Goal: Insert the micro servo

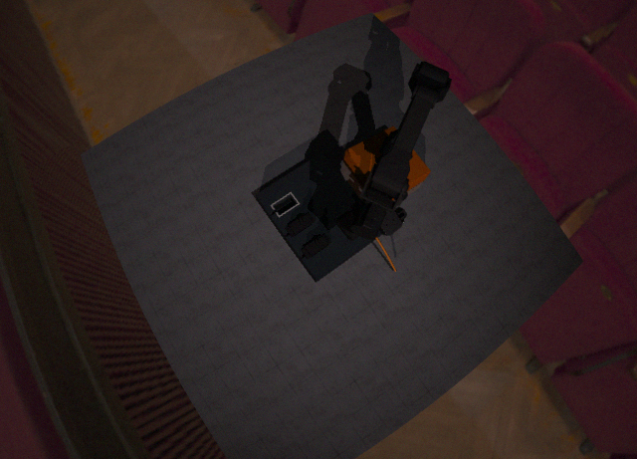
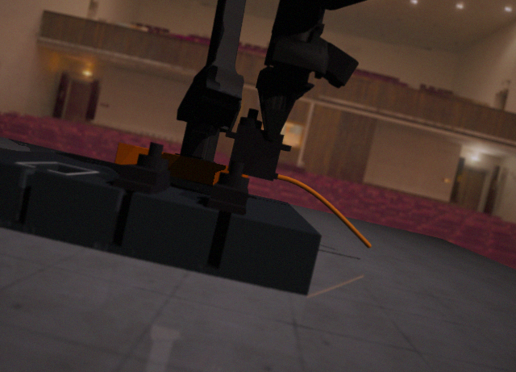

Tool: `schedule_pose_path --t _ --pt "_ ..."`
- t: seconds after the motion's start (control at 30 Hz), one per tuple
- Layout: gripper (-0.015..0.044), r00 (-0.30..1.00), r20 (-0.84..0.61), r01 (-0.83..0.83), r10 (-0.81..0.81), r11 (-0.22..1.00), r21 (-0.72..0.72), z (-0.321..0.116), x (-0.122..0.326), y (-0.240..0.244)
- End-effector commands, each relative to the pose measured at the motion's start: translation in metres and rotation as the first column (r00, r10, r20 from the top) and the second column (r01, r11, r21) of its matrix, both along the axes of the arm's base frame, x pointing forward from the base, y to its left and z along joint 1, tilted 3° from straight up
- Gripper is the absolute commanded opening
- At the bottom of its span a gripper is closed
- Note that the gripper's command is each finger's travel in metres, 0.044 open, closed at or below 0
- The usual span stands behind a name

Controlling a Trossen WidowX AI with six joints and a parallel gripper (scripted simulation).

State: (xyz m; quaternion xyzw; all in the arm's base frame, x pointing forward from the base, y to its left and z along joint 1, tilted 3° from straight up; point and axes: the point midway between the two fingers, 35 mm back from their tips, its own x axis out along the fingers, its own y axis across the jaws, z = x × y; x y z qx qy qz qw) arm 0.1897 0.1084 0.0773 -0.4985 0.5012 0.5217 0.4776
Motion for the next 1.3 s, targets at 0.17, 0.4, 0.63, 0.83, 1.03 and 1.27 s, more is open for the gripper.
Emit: schedule_pose_path --t 0.17,0.4,0.63,0.83,1.03,1.27 --pt "0.0 1.0 0.011 0.003 -0.003 1.0 0.003 0.003 0.009 0.0" --pt "0.0 1.0 0.014 0.003 -0.003 1.0 0.003 0.002 0.041 0.003" --pt "0.0 1.0 0.014 0.003 -0.003 1.0 0.002 0.002 0.045 0.001" --pt "0.0 1.0 0.014 0.003 -0.003 1.0 0.0 0.002 0.045 -0.021" --pt "0.0 1.0 0.014 0.003 -0.003 1.0 -0.002 0.002 0.045 -0.048" --pt "0.0 1.0 0.015 0.003 -0.003 1.0 -0.005 0.002 0.045 -0.079"
